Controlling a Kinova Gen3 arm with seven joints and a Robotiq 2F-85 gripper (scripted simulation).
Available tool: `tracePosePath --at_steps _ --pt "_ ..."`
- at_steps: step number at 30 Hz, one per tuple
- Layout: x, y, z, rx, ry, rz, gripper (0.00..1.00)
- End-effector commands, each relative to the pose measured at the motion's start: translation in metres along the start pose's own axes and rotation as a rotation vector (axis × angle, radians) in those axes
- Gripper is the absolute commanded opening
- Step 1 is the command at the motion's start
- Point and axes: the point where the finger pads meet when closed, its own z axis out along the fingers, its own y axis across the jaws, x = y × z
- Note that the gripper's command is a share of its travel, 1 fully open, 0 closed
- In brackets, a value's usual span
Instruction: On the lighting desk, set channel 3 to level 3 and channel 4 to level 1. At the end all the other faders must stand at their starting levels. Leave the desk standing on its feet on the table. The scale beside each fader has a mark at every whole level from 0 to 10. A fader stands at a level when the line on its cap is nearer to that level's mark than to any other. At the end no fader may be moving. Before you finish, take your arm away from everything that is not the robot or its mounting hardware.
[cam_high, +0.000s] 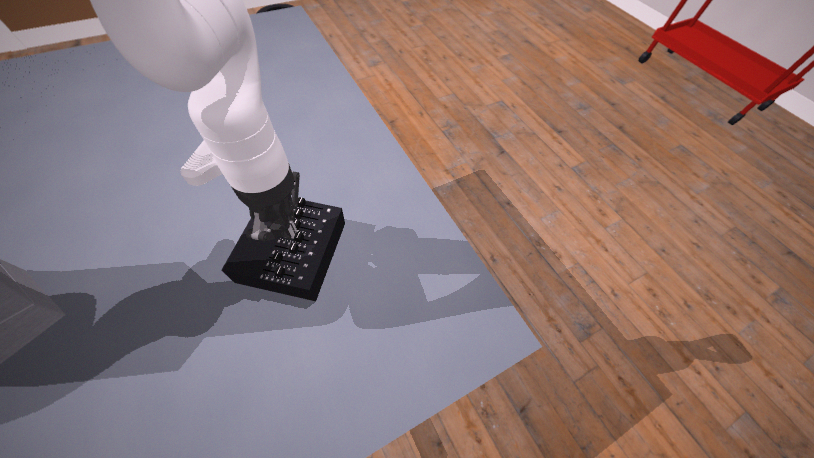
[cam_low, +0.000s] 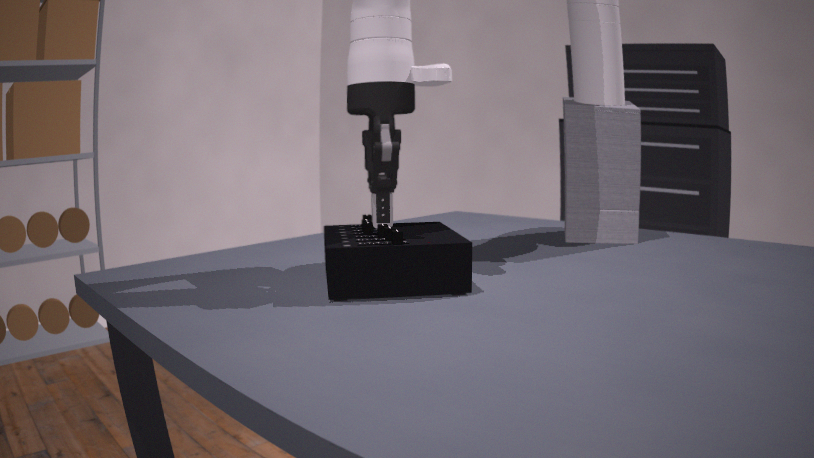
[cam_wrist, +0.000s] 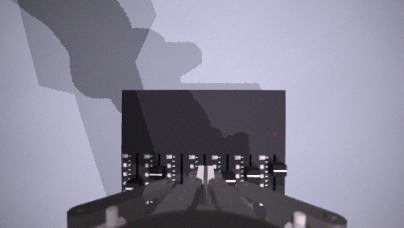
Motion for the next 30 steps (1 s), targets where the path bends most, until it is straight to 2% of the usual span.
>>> tracePosePath --at_steps 1,30 --pt "-0.0035 -0.0018 0.0001 0.002 -0.001 -0.013 0.0" --pt "-0.0076 -0.0017 0.0001 0.002 -0.001 -0.013 0.0"
